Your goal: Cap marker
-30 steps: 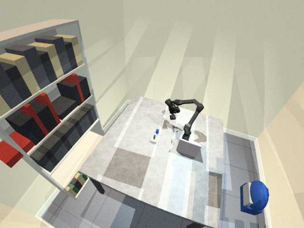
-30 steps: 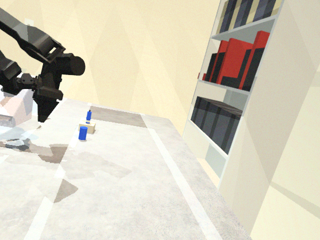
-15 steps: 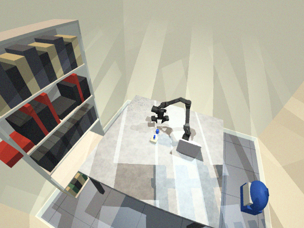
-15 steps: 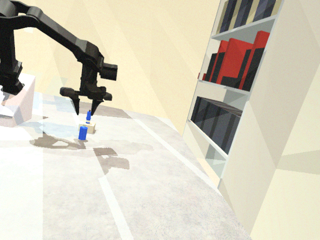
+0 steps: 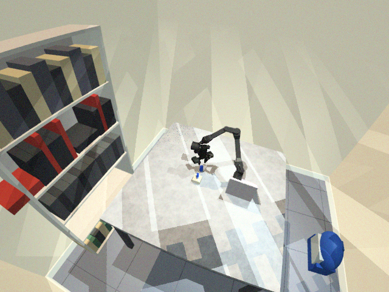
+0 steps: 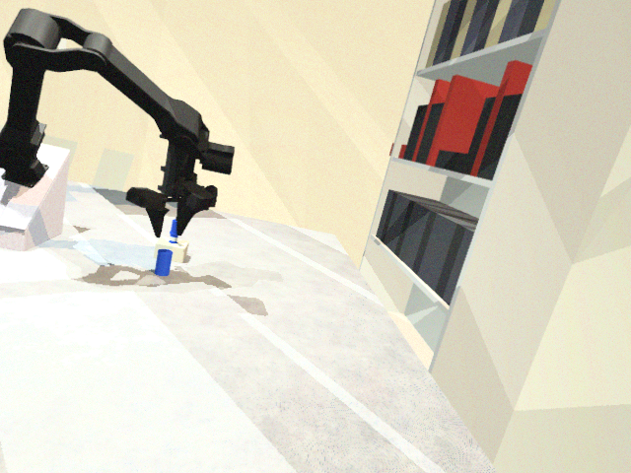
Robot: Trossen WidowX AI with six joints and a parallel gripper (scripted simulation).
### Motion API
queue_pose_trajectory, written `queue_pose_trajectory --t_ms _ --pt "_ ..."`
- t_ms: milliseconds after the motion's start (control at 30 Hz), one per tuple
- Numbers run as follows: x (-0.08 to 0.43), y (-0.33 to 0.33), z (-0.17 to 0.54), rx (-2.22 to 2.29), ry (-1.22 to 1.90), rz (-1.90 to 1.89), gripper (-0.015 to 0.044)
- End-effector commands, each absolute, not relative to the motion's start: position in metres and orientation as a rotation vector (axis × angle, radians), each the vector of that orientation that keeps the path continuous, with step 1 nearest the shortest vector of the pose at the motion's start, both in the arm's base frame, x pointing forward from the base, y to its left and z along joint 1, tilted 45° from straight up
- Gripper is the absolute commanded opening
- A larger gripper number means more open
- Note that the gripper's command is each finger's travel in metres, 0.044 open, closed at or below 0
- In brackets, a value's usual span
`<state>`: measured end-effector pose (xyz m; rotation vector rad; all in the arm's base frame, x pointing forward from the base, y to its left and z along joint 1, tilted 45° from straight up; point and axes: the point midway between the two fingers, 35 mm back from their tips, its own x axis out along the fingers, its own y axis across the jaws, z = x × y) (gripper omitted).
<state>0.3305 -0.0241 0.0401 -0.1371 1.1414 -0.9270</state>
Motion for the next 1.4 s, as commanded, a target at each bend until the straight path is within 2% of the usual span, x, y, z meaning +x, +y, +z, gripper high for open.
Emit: queue_pose_trajectory --t_ms 0,1367 --pt "0.331 -0.027 0.035 -0.151 1.145 -0.921 0.0254" --pt "0.336 -0.075 -0.011 -0.153 1.143 -0.923 0.0254"
